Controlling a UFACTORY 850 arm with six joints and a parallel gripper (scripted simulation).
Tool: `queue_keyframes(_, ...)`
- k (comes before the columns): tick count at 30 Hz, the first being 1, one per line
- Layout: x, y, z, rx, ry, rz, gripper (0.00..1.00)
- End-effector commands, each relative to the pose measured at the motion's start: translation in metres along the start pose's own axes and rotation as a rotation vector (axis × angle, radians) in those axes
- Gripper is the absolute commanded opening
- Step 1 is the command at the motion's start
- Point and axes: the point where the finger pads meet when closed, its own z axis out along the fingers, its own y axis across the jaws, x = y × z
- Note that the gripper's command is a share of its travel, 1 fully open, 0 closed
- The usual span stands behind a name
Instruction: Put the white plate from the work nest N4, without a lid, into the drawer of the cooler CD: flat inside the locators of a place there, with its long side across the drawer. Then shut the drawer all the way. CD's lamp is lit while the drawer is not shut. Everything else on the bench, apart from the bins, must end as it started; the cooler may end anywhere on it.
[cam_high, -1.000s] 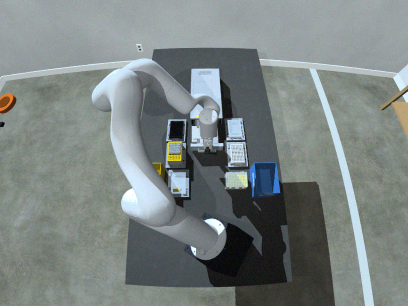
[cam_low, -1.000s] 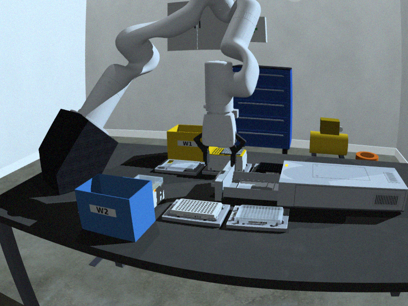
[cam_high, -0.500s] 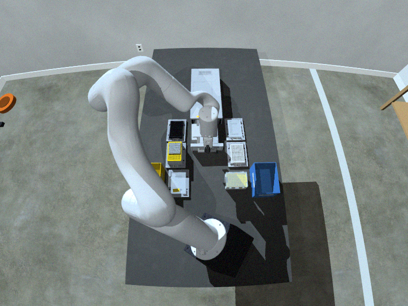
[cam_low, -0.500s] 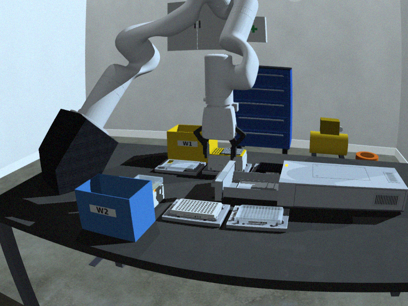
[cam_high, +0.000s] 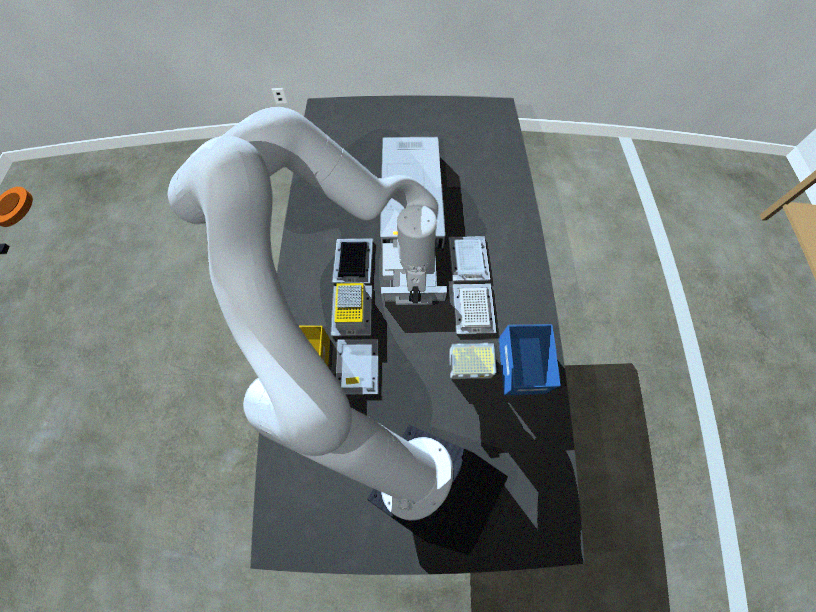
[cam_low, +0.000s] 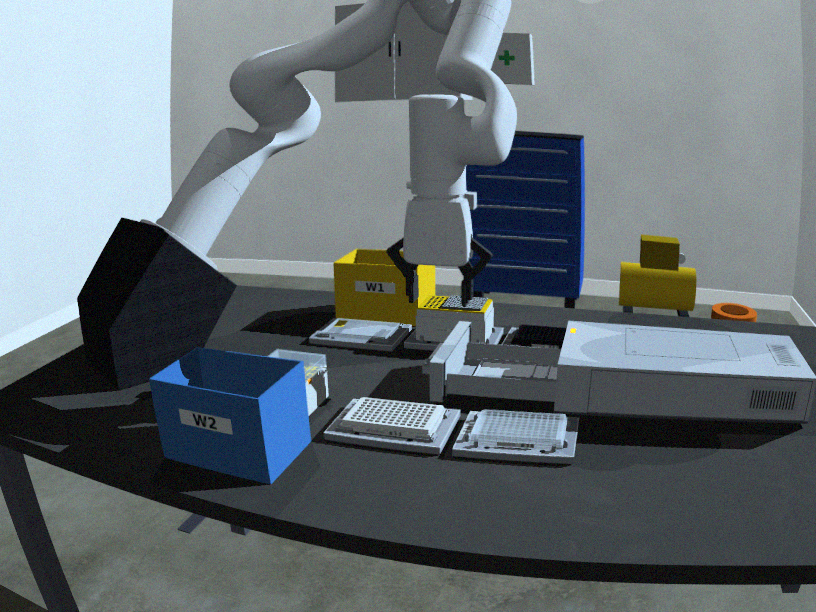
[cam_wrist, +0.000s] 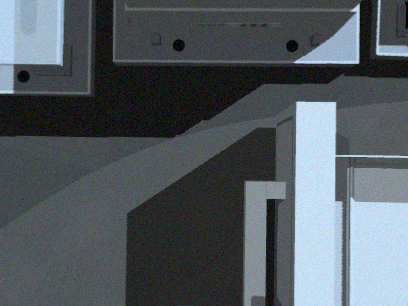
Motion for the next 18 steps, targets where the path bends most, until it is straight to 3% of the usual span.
queue_keyframes(1,0.000,0.001,-0.008,-0.001,-0.001,-0.001,0.88)
queue_keyframes(18,0.000,0.001,-0.033,-0.001,-0.001,-0.001,0.88)
